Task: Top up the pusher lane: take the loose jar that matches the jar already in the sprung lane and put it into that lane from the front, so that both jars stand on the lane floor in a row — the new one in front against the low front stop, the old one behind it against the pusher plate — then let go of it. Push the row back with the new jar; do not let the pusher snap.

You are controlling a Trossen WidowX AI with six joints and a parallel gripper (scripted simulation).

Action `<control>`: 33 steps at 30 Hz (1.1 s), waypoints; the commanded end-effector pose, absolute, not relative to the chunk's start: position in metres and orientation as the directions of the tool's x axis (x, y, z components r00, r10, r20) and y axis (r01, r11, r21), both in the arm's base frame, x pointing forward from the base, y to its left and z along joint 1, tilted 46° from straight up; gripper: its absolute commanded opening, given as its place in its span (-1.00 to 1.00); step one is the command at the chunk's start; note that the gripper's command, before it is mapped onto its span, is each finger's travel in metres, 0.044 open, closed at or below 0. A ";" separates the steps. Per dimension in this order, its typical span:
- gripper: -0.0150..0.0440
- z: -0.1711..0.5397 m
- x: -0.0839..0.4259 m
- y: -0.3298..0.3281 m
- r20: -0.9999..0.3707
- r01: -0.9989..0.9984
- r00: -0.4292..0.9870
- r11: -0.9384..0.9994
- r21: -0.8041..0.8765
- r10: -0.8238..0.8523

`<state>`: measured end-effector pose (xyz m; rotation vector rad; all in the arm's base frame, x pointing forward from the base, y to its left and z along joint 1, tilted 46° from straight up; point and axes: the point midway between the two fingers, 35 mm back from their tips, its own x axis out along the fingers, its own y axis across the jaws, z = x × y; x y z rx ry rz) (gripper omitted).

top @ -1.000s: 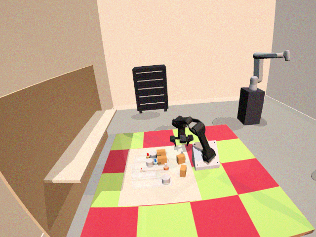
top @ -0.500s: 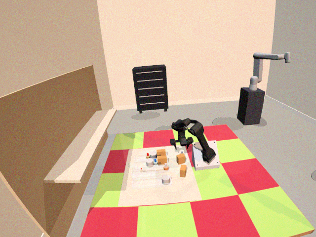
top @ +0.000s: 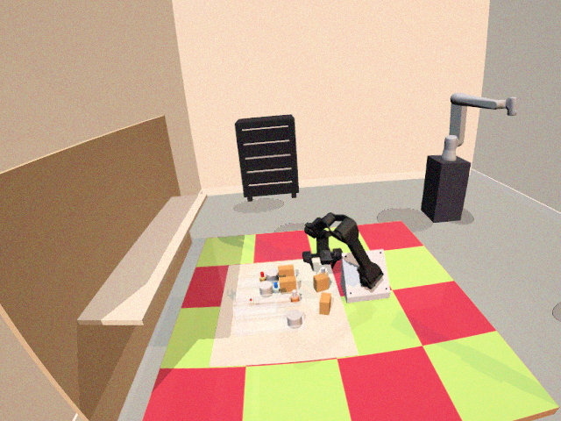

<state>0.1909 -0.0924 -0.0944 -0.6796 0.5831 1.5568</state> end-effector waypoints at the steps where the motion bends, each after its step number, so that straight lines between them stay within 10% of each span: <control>1: 1.00 -0.099 0.189 -0.086 -0.713 -0.996 -0.050 -0.091 -0.020 0.699; 16: 1.00 -0.114 0.188 -0.070 -0.712 -0.996 -0.050 -0.091 -0.021 0.700; 27: 0.02 -0.114 0.188 -0.070 -0.712 -0.996 -0.050 -0.091 -0.021 0.700; 33: -0.18 -0.114 0.188 -0.070 -0.712 -0.996 -0.050 -0.091 -0.021 0.700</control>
